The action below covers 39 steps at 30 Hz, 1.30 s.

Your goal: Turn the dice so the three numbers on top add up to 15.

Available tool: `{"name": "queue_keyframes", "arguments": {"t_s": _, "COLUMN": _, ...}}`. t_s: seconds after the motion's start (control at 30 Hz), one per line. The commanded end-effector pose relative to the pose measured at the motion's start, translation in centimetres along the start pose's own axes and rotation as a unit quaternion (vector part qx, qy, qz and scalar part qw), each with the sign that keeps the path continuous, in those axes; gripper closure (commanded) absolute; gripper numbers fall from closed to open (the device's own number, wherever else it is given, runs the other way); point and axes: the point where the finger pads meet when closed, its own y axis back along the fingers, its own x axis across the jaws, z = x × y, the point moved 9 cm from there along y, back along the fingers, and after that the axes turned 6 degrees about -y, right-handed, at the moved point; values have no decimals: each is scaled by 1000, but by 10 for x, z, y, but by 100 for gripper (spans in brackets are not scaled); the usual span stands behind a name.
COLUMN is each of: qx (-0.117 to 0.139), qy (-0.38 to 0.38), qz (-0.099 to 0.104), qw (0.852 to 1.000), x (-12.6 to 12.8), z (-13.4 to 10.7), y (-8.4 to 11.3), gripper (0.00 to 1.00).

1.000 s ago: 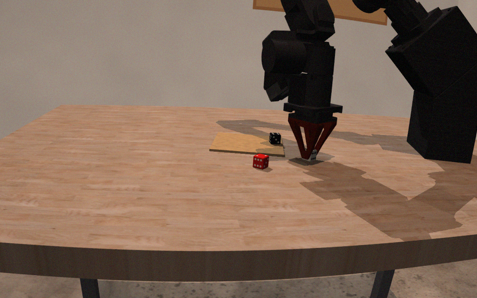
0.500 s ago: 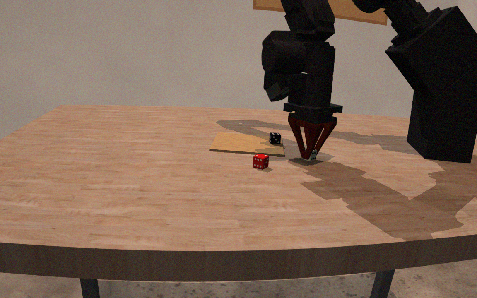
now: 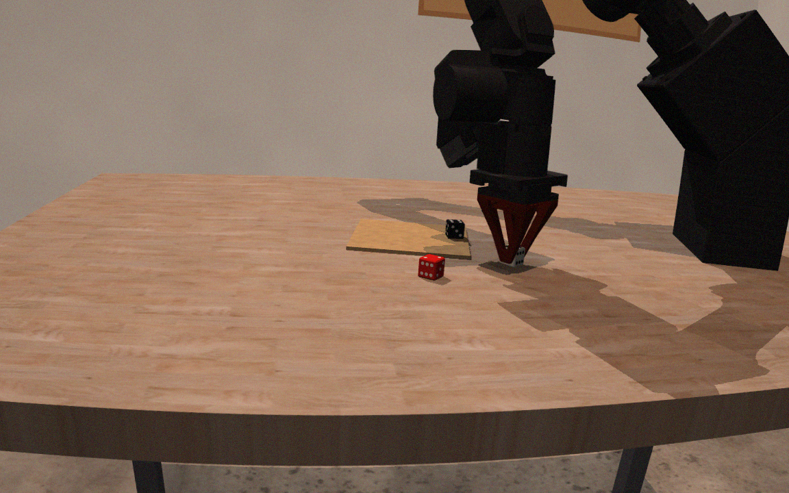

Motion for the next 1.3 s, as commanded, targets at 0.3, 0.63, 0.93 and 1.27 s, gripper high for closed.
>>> {"name": "queue_keyframes", "arguments": {"t_s": 0.3, "qx": 2, "qy": 0, "qz": 4, "qw": 1000, "x": -1, "z": -2, "y": 48, "gripper": 85}}
{"name": "queue_keyframes", "arguments": {"t_s": 0.63, "qx": 1, "qy": -2, "qz": 7, "qw": 1000, "x": 2, "z": -1, "y": 99, "gripper": 85}}
{"name": "queue_keyframes", "arguments": {"t_s": 0.93, "qx": -1, "qy": -3, "qz": -8, "qw": 1000, "x": -2, "z": 0, "y": 96, "gripper": 85}}
{"name": "queue_keyframes", "arguments": {"t_s": 1.27, "qx": -3, "qy": 27, "qz": 7, "qw": 1000, "x": 13, "z": 15, "y": 101, "gripper": 85}}
